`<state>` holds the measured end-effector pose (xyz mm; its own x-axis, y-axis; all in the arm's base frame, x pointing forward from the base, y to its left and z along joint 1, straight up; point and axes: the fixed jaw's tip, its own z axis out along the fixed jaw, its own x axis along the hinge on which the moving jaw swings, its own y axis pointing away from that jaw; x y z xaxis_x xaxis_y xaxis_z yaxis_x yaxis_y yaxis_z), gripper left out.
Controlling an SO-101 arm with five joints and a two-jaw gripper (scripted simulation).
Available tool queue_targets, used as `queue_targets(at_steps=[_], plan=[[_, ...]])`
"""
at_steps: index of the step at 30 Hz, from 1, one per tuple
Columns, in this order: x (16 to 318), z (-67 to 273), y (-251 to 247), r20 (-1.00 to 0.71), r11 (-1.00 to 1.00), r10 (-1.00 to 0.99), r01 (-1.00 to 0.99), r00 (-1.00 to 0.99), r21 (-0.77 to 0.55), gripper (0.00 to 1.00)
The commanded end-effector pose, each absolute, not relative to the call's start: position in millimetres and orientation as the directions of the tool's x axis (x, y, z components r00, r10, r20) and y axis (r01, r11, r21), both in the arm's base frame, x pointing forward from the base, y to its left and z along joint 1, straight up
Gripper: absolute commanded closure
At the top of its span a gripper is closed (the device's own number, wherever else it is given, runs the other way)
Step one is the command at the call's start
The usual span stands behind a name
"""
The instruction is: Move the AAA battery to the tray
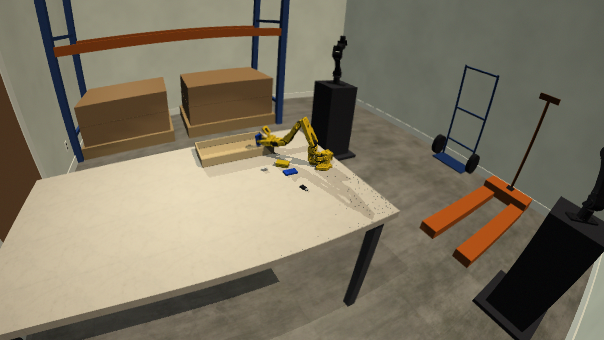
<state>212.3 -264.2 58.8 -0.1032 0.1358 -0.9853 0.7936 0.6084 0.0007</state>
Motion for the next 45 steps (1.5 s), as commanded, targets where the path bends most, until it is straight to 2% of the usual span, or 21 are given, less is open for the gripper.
queue_targets(at_steps=[1,45], plan=[[211.5,75.0,-267.9,-0.991,0.601,0.108,0.799,-0.075,0.005,0.81],[211.2,71.2,-267.4,-0.985,0.601,0.143,0.799,-0.099,0.006,0.81]])
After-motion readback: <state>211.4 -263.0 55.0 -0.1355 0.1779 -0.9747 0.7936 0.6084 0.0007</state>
